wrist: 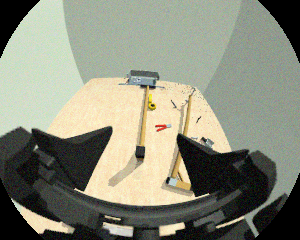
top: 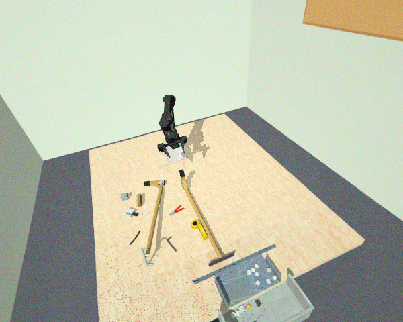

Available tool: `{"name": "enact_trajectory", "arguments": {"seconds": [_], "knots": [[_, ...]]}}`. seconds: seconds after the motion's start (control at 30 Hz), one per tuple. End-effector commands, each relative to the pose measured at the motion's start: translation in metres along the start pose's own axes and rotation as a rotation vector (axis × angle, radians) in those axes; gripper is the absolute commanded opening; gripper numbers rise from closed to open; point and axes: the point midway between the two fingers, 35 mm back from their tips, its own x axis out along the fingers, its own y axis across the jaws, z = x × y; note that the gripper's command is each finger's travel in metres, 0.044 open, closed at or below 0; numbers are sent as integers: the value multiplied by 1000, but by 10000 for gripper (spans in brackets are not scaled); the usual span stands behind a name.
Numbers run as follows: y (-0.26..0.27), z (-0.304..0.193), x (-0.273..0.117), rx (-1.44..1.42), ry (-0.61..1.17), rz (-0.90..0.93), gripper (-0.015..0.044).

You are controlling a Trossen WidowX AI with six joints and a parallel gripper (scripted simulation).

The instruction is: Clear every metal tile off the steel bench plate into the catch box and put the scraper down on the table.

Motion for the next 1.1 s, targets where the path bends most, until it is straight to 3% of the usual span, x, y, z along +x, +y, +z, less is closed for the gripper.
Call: {"name": "enact_trajectory", "arguments": {"seconds": [0.0,0.8,1.07], "knots": [[1,18,-15,2,-62,7,440],[22,86,-116,-63,-375,39,440],[23,88,-119,-67,-383,39,440]]}}
